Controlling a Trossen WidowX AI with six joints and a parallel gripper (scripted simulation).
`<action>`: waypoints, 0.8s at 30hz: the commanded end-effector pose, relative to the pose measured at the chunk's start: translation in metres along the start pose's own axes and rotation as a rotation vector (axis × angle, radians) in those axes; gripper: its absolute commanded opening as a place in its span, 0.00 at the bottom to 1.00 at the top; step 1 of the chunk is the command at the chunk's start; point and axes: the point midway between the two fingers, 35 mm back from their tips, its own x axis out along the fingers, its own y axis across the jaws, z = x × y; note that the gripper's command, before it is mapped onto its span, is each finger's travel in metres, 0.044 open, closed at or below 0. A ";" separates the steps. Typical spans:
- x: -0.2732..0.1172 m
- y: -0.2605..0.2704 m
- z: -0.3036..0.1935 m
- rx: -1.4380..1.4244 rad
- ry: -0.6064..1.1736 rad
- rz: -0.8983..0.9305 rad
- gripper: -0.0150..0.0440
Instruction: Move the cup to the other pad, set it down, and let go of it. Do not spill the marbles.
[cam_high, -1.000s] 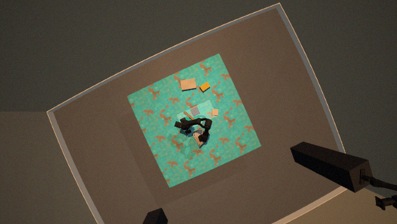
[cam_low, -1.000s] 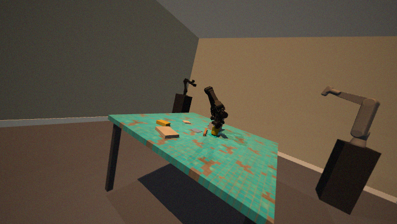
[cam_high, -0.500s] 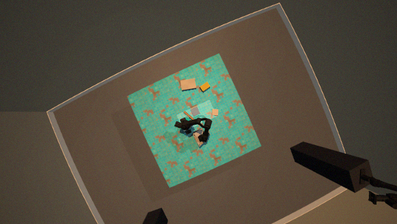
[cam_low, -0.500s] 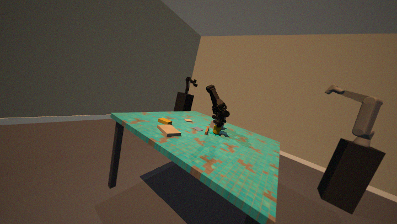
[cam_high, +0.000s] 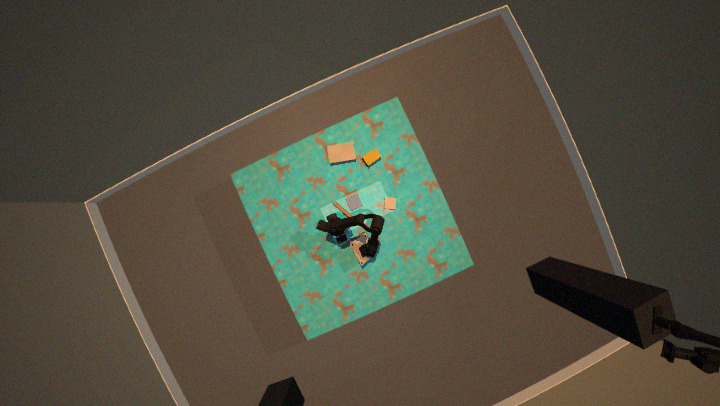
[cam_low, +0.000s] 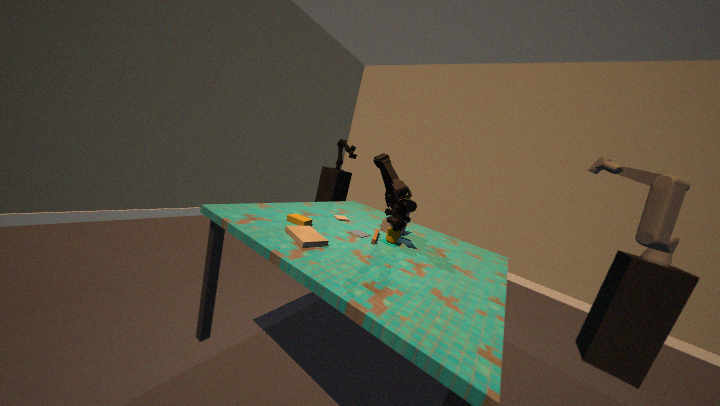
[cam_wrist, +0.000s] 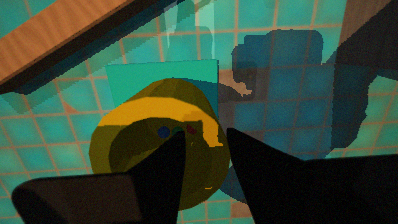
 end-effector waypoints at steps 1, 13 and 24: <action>-0.002 0.000 0.000 0.001 0.000 -0.001 0.50; -0.020 0.001 -0.001 -0.001 0.000 0.001 0.50; -0.038 0.001 -0.001 -0.002 -0.002 0.002 0.50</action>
